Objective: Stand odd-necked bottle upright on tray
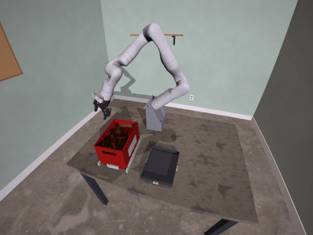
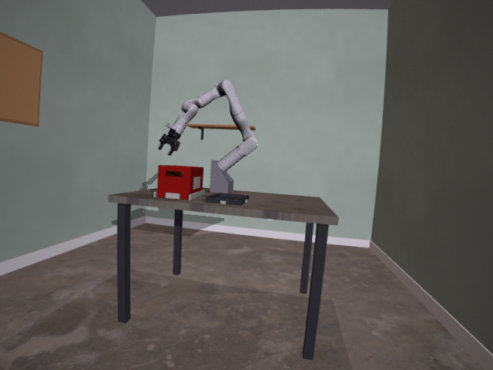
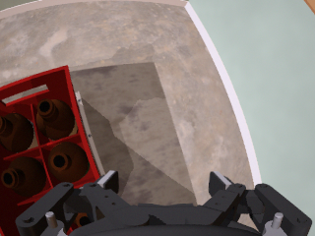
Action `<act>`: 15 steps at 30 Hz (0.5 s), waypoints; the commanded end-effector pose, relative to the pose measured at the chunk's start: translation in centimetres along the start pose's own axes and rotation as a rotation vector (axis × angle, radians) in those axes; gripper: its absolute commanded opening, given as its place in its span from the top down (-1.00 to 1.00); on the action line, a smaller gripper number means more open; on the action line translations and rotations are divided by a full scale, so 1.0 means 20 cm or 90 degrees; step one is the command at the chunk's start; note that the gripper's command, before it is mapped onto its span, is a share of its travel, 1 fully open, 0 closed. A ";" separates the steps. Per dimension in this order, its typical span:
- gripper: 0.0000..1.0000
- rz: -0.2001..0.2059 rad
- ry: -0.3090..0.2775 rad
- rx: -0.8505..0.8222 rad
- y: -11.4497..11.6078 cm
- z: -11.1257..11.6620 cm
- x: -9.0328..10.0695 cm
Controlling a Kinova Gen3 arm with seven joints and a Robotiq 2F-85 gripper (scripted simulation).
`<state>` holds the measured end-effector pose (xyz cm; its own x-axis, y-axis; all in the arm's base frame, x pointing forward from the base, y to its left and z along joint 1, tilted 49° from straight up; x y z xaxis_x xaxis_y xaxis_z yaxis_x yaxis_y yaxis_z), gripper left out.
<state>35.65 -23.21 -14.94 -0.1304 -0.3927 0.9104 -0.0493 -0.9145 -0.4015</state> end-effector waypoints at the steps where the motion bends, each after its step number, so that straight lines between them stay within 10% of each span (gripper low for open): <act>1: -1.00 0.018 -0.012 -0.018 -0.01 0.05 -0.04; 15: -1.00 0.169 -0.117 -0.200 -0.33 0.17 0.03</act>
<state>38.56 -18.25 -11.48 -0.0112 -0.6295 0.7769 -0.3269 -0.7319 -0.5979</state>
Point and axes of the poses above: the point where the finger pads meet when closed, its own x axis back along the fingers, its own y axis across the jaws, z = x × y, the point moved 1 cm from there along x, back along the fingers, and after that the axes turned 14 degrees about x, right-handed, at the moved point
